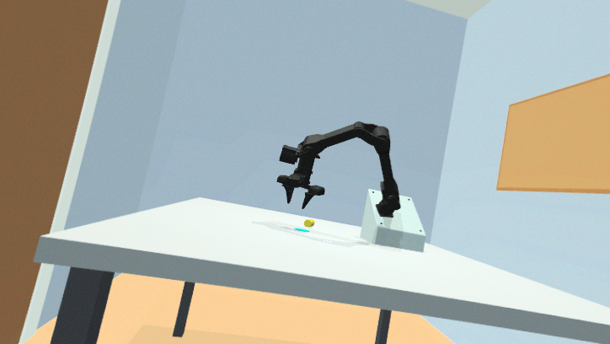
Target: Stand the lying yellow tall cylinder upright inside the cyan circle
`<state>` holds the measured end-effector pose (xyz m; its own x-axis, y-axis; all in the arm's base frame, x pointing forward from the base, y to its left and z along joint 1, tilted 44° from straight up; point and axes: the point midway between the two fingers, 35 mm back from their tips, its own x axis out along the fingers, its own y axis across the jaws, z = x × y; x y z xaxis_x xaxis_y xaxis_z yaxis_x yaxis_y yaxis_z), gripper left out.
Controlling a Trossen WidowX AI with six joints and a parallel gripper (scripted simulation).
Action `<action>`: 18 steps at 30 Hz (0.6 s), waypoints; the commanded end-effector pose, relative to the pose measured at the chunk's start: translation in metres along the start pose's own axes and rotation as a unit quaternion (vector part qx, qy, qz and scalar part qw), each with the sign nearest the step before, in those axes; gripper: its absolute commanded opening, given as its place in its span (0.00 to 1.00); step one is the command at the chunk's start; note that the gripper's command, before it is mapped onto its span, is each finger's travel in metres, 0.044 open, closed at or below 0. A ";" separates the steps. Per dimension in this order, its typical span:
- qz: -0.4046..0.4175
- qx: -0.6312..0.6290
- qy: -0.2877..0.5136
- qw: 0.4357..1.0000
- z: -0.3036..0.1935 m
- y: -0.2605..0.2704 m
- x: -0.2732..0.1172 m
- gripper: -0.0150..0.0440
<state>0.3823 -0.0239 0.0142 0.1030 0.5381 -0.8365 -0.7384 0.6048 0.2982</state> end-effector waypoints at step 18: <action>0.036 -0.042 -0.024 0.998 -0.114 -0.023 -0.009 0.78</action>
<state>0.3333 -0.0990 -0.0297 0.0767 0.5899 -0.8038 -0.7911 0.5266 0.3110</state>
